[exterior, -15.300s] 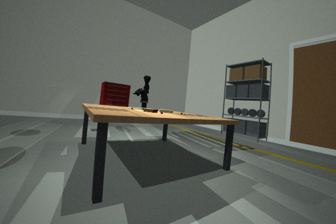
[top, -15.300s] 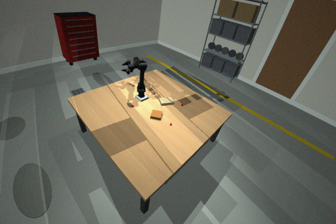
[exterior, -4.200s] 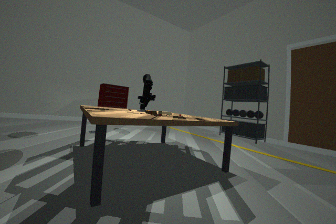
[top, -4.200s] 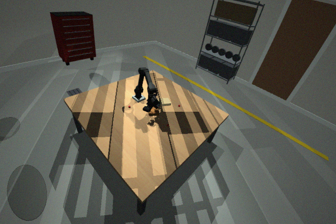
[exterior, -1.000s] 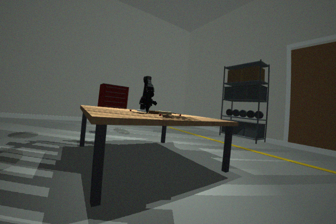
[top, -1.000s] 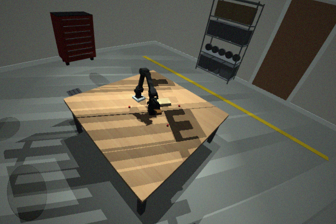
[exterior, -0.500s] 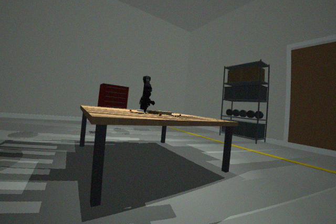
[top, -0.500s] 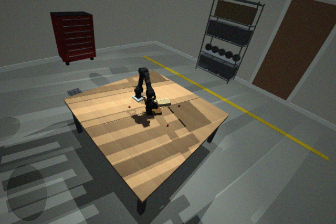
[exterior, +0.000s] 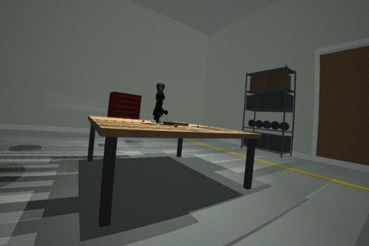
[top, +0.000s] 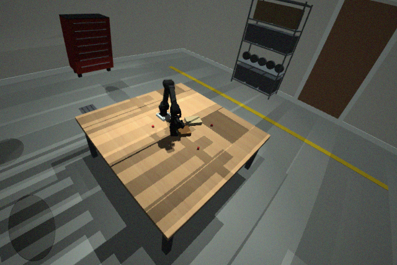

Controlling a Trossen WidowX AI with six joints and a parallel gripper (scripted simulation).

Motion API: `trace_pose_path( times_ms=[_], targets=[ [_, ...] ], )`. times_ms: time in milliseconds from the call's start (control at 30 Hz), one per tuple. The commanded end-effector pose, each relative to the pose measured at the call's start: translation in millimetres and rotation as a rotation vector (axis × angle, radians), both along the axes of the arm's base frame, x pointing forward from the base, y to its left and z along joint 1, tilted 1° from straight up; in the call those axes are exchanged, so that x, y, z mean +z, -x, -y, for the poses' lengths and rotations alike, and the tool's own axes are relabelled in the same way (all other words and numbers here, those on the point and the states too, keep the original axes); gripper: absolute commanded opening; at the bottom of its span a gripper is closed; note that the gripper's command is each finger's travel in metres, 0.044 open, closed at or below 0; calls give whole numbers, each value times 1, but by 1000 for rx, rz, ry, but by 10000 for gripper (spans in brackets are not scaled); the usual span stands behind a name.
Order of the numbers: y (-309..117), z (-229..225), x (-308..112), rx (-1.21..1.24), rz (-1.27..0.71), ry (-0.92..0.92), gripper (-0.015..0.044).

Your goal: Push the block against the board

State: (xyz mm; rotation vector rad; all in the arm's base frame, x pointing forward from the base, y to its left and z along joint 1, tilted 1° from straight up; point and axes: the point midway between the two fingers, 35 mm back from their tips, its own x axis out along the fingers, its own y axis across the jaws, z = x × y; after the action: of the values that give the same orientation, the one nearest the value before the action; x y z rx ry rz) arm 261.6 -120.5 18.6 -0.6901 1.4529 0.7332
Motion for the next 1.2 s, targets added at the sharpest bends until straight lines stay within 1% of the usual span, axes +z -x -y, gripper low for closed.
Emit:
trace_pose_path(
  times_ms=[0,67,267,433,567,633,700,733,1167],
  targets=[
    [-4,2,39,3,20,10,0],
    [-3,2,52,4,20,10,0],
    [-4,0,47,5,25,12,0],
    [10,-35,52,122,22,7,0],
    [10,-36,52,127,22,7,0],
    [9,-36,40,127,22,7,0],
    [9,-37,9,127,22,7,0],
    [10,-37,0,127,22,7,0],
    [7,-41,-3,127,22,7,0]
  ],
)
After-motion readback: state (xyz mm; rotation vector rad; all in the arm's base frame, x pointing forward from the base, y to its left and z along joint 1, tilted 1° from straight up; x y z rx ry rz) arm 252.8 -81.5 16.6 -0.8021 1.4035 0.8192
